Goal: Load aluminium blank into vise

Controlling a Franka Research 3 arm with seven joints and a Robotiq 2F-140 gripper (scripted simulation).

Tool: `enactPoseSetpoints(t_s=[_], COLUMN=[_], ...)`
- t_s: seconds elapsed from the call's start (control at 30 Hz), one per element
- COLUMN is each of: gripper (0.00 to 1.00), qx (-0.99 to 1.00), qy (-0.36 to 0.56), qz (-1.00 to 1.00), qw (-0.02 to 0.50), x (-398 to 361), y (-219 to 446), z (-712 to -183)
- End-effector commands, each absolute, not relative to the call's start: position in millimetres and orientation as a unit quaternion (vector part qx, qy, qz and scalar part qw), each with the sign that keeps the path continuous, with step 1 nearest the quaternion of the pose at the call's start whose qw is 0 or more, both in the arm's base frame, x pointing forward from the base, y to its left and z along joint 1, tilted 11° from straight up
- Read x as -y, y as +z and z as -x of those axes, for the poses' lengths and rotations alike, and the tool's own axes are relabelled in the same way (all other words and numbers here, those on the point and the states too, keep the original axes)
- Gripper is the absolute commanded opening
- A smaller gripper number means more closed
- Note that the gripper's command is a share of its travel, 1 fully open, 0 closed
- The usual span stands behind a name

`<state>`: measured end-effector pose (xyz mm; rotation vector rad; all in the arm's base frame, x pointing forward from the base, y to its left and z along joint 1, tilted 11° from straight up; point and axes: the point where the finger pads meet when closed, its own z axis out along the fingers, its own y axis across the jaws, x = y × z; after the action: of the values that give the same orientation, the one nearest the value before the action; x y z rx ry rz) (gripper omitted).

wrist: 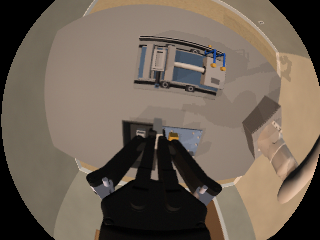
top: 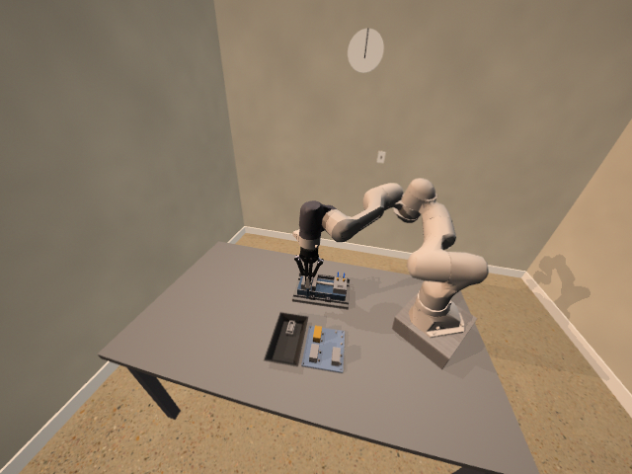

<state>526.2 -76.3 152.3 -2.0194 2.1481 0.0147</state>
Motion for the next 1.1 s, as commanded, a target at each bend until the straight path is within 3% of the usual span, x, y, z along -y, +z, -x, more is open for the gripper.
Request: enactPoseSetpoints(t_s=[0.0,0.43,0.9,0.93,1.07], gripper=[0.0,0.0,0.0,0.4,0.4], qx=[-0.718,-0.718,-0.718,-0.718,-0.718], qy=[0.003,0.003,0.003,0.003,0.003], qz=[0.689,0.689,0.689,0.689,0.689], qw=[0.096,0.096,0.096,0.096,0.096], x=[76.4,78.0,218.4,218.4,218.4], y=[152.8,152.6,134.2,134.2,134.2], z=[-525.9,-526.2,-534.8,-534.8,-534.8])
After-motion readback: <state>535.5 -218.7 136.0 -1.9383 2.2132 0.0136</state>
